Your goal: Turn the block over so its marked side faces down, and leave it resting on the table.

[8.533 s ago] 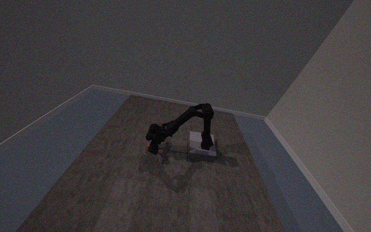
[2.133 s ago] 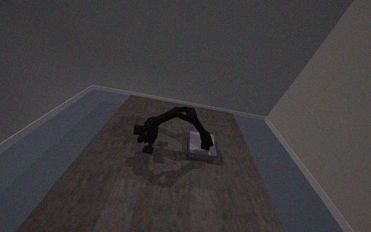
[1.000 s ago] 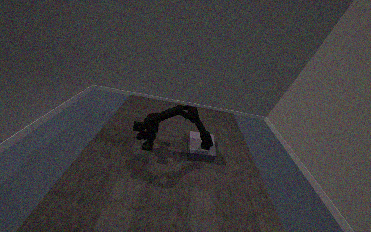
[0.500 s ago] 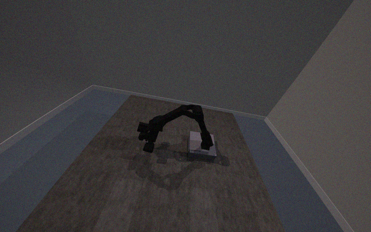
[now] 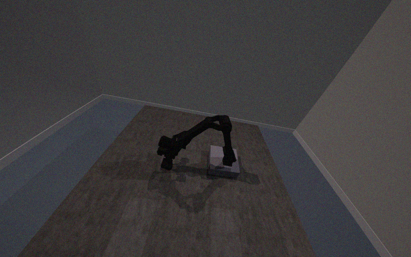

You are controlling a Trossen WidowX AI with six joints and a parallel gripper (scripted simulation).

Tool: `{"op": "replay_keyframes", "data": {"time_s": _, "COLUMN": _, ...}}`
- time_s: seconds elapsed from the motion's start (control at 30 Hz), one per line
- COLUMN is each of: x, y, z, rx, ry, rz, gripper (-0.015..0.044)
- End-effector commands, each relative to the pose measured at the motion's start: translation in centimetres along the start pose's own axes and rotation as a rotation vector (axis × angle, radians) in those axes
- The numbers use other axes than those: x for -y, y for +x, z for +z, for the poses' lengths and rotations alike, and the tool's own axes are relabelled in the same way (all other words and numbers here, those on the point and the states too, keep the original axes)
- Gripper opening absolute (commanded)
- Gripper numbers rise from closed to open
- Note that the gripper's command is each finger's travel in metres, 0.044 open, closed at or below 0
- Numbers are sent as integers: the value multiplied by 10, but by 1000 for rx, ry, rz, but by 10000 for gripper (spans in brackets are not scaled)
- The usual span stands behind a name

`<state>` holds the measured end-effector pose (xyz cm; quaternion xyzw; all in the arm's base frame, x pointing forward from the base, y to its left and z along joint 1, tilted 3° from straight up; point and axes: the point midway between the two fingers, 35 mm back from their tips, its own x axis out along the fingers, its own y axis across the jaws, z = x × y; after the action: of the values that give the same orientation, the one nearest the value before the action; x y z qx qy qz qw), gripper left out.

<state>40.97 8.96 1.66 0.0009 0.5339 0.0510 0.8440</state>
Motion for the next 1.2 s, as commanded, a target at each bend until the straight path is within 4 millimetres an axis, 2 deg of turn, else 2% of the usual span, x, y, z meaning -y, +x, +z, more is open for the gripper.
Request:
{"op": "replay_keyframes", "data": {"time_s": 0.0, "x": 0, "y": -1, "z": -3, "rx": 50, "ry": 4, "rz": -2, "gripper": 0}}
{"op": "replay_keyframes", "data": {"time_s": 0.23, "x": 0, "y": -3, "z": -5, "rx": 115, "ry": 7, "rz": -1, "gripper": 0}}
{"op": "replay_keyframes", "data": {"time_s": 0.8, "x": -1, "y": 27, "z": -6, "rx": 373, "ry": -2, "rz": -4, "gripper": 0}}
{"op": "replay_keyframes", "data": {"time_s": 1.17, "x": 0, "y": 28, "z": -14, "rx": 546, "ry": 2, "rz": -4, "gripper": 0}}
